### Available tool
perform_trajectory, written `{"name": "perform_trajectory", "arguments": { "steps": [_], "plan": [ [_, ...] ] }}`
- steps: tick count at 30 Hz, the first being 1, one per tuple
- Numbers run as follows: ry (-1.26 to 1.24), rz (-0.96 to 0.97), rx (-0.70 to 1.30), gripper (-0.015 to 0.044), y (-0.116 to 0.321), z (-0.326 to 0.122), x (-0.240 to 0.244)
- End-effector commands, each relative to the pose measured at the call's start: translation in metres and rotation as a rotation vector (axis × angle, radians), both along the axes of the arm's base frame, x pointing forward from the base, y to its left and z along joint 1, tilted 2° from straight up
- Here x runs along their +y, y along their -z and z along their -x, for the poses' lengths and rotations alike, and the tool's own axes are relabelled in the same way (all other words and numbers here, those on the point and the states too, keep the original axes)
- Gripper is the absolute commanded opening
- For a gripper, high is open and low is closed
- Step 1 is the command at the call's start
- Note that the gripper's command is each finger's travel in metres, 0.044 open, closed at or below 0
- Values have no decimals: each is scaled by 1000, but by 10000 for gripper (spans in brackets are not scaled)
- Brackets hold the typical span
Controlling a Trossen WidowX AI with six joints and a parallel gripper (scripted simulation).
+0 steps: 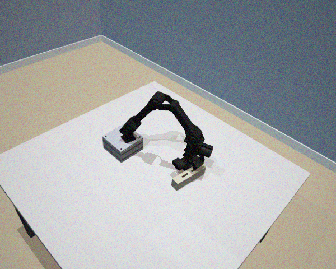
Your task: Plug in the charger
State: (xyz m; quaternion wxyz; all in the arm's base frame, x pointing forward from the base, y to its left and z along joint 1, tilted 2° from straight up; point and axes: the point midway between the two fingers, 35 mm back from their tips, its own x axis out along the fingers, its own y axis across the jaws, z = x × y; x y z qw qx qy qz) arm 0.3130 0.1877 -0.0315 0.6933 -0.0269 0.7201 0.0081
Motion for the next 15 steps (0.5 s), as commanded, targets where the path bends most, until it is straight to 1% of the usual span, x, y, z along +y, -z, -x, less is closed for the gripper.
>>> {"name": "perform_trajectory", "arguments": {
  "steps": [1,15],
  "plan": [
    [-4,-2,-7,0,-1,-3,1],
    [-4,-2,-8,0,-1,-8,1]
  ]
}}
